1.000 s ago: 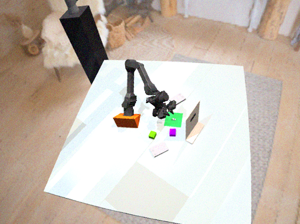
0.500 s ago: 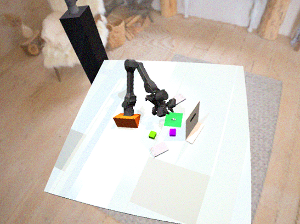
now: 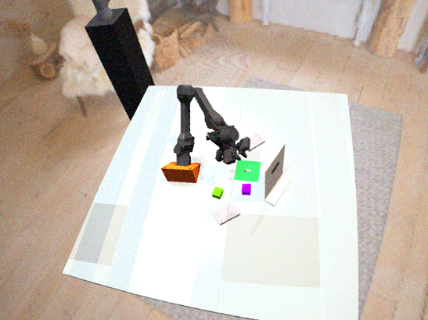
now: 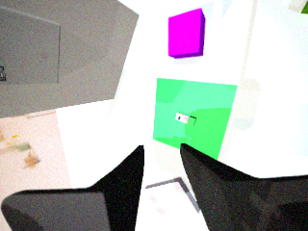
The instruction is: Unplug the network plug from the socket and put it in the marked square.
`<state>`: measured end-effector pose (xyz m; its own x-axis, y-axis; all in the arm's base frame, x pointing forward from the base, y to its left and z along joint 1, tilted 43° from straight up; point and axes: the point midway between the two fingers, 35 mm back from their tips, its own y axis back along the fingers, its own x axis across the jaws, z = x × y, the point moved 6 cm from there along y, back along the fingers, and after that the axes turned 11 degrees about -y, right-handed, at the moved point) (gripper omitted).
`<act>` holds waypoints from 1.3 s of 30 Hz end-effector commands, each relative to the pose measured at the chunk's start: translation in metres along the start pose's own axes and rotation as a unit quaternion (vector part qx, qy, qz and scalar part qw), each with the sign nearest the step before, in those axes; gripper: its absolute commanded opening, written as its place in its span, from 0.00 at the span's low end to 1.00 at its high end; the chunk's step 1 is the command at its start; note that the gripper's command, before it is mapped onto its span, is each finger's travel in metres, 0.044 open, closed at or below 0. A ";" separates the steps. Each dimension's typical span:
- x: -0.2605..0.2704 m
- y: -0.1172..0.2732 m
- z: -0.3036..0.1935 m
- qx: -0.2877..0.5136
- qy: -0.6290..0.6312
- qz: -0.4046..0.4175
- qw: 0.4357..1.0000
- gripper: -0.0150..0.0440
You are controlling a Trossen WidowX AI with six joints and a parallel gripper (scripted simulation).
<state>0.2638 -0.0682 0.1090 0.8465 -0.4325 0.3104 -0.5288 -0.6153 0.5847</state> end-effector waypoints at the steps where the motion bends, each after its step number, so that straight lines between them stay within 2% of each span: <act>1: 0.004 0.007 -0.002 0.002 0.003 0.002 1.000 0.52; 11: 0.007 0.014 -0.002 0.000 0.001 0.001 1.000 0.52; 39: 0.053 0.074 -0.009 -0.003 0.004 0.001 1.000 0.52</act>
<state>0.2692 -0.1243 0.1676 0.8468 -0.4301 0.3129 -0.5280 -0.6091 0.5917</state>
